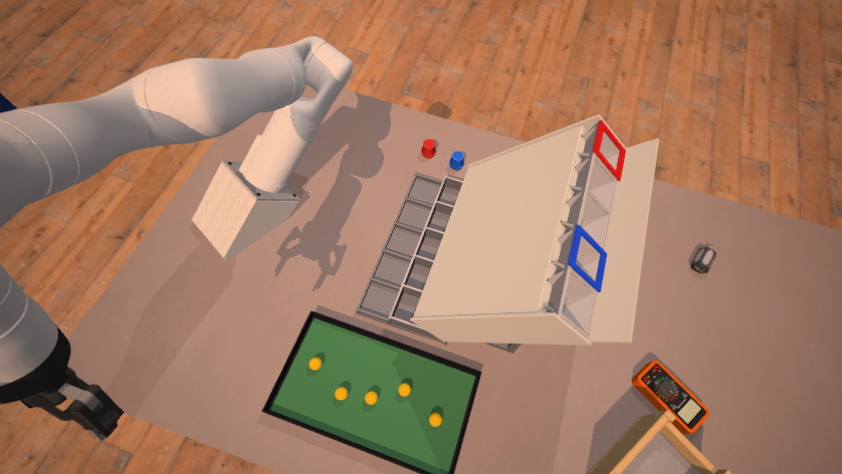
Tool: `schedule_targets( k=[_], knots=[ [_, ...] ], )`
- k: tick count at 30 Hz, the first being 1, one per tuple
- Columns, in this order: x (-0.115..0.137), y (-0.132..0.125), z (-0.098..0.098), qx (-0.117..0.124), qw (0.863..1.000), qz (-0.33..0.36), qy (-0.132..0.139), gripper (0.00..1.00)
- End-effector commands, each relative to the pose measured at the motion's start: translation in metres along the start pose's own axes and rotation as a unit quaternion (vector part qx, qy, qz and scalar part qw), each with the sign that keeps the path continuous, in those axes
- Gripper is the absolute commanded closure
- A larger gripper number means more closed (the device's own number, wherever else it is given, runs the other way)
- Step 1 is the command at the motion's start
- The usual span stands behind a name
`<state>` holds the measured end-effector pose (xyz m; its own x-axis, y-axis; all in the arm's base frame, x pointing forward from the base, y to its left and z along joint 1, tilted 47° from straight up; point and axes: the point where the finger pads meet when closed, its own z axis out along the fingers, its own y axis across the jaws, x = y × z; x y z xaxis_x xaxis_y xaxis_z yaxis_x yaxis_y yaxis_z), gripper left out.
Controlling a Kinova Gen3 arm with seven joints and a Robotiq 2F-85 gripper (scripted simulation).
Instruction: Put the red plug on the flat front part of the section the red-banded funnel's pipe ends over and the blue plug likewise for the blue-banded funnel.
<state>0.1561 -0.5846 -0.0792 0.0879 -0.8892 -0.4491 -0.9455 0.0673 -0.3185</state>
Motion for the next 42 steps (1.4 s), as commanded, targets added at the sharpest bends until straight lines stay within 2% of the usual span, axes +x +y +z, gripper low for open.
schedule_targets(
  k=[1,8,9,25,26,28,31,40,42],
  knots=[
    [0.007,-0.001,-0.014,-0.007,0.997,-0.001,-0.070,0.00],
    [0.007,-0.001,-0.014,-0.007,0.997,-0.001,-0.070,0.00],
    [0.023,-0.003,-0.068,0.002,1.000,0.000,0.016,0.00],
    [0.023,-0.003,-0.068,0.002,1.000,0.000,0.016,0.00],
    [-0.013,-0.067,-0.077,0.057,0.987,-0.130,0.070,0.00],
    [-0.015,-0.070,-0.078,0.060,0.986,-0.138,0.069,0.00],
    [-0.032,-0.102,-0.083,0.084,0.974,-0.201,0.066,0.00],
    [-0.087,-0.198,-0.097,0.087,0.972,-0.209,0.067,0.00],
    [-0.087,-0.198,-0.097,0.087,0.972,-0.209,0.067,0.00]
  ],
)
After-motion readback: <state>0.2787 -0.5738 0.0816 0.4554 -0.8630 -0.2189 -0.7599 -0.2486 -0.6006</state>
